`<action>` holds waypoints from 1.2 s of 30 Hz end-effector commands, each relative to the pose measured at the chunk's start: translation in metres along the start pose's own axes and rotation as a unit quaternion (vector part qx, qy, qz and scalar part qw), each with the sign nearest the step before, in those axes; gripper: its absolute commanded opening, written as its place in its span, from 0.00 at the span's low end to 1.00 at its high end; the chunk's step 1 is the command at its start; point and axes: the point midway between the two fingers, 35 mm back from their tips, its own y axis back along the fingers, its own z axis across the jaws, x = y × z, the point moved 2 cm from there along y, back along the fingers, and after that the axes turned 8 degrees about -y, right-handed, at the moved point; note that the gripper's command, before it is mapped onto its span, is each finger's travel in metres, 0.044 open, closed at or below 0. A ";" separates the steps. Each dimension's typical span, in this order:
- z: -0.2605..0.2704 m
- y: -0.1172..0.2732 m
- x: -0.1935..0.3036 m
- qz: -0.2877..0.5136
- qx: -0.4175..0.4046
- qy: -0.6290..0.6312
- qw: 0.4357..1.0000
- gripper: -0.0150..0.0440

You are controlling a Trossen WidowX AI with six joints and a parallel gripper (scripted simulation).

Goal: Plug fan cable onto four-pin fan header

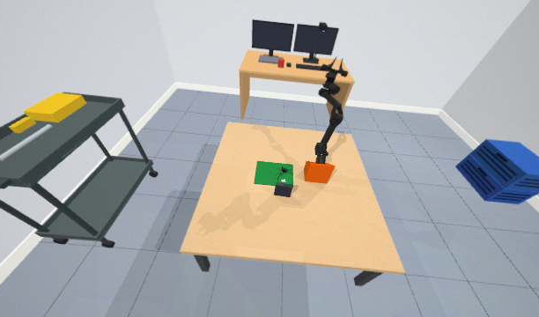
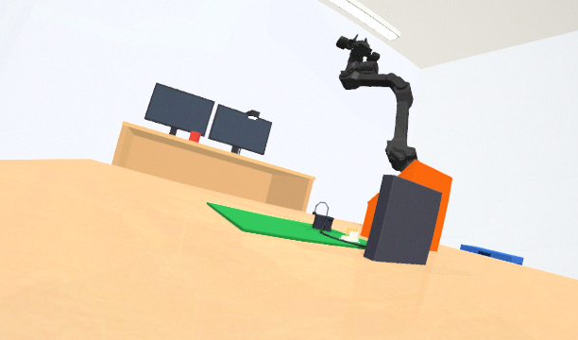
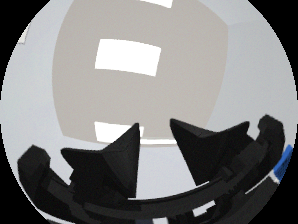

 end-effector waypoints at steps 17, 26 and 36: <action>0.049 0.041 0.060 0.138 -0.025 -0.113 0.984 1.00; 0.138 0.114 0.112 0.330 -0.061 -0.277 0.900 1.00; 0.246 0.213 0.111 0.515 -0.115 -0.410 0.744 1.00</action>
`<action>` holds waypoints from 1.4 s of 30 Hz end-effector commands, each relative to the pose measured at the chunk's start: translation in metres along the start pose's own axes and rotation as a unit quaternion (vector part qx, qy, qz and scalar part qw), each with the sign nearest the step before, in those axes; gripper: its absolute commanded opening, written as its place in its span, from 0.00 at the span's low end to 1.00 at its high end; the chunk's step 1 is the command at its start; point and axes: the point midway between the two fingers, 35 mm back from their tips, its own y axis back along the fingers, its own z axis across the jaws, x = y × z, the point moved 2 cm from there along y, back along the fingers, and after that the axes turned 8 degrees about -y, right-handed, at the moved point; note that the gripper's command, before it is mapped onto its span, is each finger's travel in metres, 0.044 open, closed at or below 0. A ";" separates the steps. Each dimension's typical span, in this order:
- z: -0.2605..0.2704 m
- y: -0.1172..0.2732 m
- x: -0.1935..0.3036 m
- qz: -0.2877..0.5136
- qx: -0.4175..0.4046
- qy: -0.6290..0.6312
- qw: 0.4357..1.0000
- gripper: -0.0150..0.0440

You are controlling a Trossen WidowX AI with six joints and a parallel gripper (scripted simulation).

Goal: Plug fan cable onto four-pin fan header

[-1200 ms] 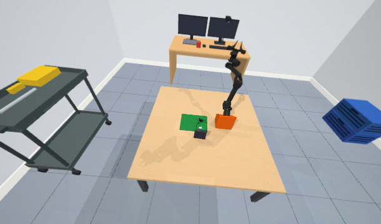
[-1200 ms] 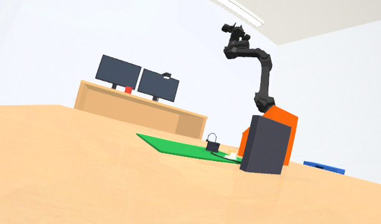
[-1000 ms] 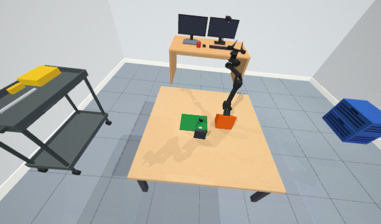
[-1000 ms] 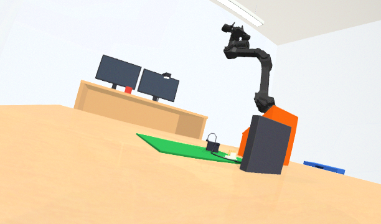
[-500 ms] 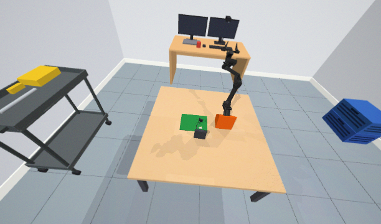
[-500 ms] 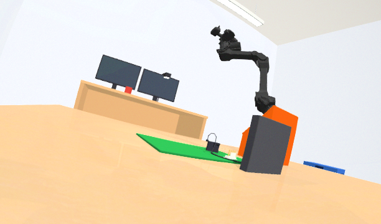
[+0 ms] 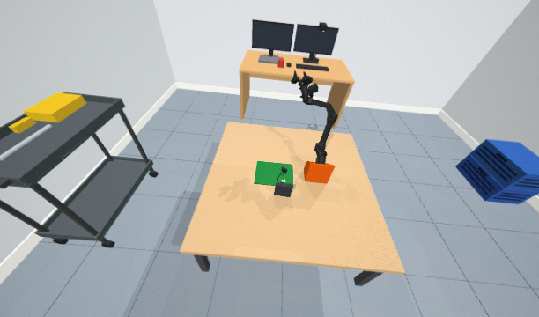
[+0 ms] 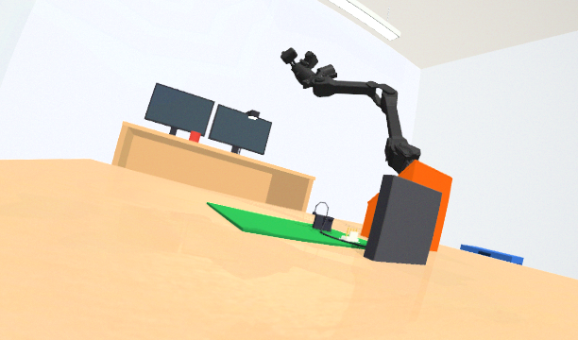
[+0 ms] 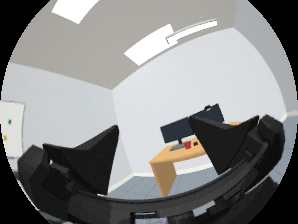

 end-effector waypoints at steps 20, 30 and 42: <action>0.191 0.156 0.231 0.512 -0.090 -0.234 0.821 1.00; 0.254 0.259 0.255 0.666 -0.116 -0.241 0.697 1.00; 0.291 0.434 0.245 0.860 -0.101 -0.117 0.486 1.00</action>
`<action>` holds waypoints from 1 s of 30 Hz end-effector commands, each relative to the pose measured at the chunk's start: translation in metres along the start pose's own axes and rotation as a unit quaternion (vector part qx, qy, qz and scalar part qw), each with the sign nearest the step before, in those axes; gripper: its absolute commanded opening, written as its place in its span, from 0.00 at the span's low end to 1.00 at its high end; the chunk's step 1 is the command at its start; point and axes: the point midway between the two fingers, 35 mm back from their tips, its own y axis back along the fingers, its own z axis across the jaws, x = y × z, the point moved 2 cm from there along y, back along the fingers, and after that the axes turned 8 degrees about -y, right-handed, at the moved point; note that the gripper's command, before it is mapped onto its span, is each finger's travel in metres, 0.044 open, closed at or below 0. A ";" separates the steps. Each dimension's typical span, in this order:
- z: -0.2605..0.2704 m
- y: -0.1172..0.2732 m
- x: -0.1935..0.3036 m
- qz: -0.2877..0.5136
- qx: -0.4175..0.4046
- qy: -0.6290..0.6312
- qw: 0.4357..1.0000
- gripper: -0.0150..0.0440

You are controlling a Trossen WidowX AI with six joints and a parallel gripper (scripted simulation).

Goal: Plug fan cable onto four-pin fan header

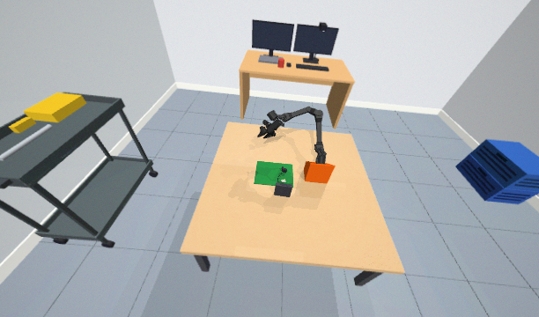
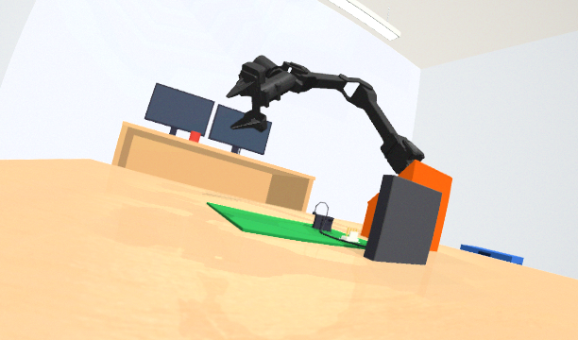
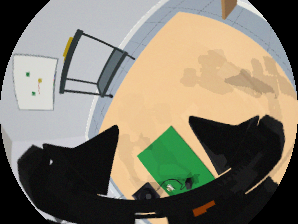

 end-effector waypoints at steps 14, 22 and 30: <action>-0.055 0.030 0.227 0.316 0.335 0.151 0.875 1.00; -0.056 0.032 0.228 0.318 0.338 0.154 0.872 1.00; -0.086 -0.004 0.241 0.317 0.339 0.154 0.872 1.00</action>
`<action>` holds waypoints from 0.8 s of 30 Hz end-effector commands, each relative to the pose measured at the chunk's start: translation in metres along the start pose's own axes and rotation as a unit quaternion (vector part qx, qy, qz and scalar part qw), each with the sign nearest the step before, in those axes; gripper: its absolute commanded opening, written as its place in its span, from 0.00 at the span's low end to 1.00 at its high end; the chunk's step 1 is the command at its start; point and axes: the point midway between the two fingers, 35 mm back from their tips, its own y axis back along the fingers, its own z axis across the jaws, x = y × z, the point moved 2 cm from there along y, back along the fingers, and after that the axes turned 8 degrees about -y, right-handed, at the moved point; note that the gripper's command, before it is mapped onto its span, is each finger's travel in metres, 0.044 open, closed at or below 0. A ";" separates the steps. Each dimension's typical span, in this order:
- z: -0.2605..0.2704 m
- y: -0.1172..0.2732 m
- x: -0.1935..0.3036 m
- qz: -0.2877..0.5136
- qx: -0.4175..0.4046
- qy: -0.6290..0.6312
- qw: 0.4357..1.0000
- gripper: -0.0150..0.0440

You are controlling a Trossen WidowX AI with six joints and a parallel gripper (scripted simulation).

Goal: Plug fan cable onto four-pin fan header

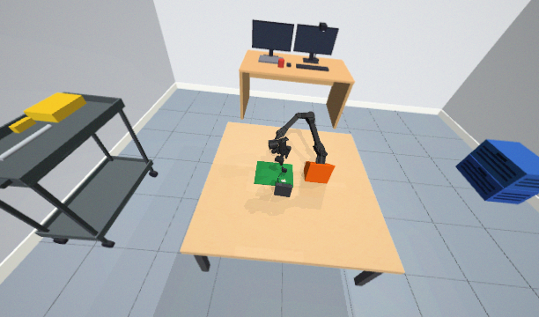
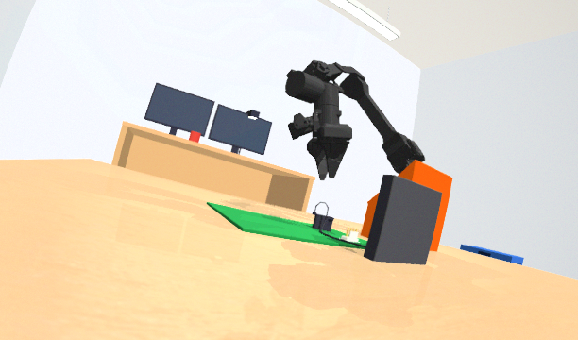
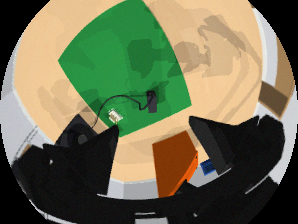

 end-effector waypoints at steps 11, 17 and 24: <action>-0.003 -0.052 -0.007 0.008 0.013 0.004 1.000 1.00; -0.003 -0.062 -0.010 0.008 0.013 0.004 1.000 1.00; -0.003 -0.073 -0.012 0.008 0.014 0.004 1.000 1.00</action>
